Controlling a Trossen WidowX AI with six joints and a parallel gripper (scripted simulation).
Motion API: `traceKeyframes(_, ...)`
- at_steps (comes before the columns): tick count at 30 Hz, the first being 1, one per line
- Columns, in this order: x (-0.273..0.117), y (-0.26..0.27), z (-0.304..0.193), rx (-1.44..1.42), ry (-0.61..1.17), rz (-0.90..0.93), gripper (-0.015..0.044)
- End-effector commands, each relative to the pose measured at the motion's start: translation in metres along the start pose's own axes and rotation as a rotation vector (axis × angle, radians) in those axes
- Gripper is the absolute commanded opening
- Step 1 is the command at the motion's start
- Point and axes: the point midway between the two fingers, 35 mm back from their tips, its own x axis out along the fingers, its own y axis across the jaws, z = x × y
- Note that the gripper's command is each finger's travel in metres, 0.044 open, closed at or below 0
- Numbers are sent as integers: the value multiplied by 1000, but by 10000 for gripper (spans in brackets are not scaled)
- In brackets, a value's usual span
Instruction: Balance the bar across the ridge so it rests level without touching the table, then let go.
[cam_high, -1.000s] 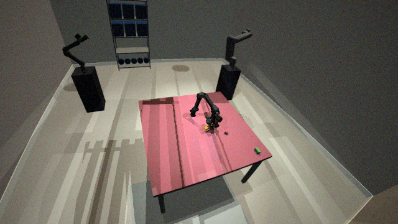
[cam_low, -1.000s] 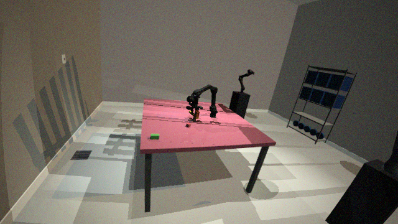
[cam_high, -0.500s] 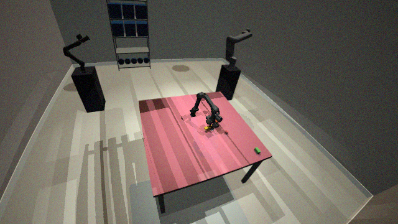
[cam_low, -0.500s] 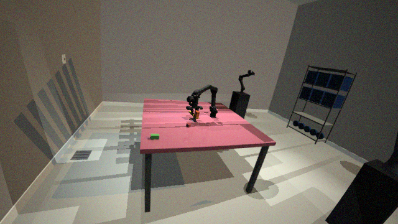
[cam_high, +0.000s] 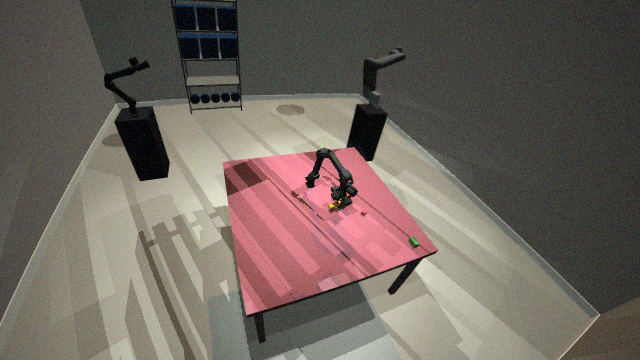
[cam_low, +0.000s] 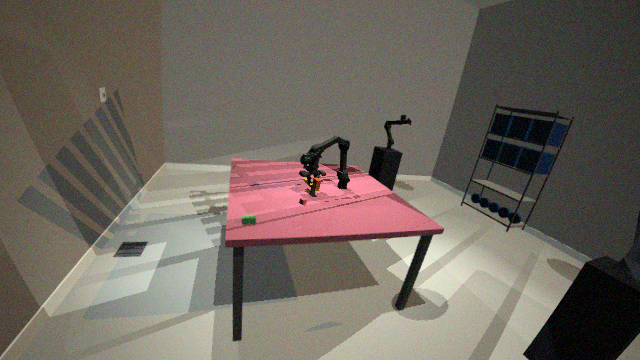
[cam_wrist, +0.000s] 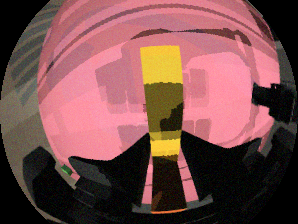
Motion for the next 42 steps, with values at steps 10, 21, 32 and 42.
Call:
traceKeyframes(10,1,0,0,4,0,2,0)
traceKeyframes(21,2,0,0,4,0,2,0)
traceKeyframes(32,3,0,0,4,0,2,0)
traceKeyframes(42,4,0,0,4,0,2,0)
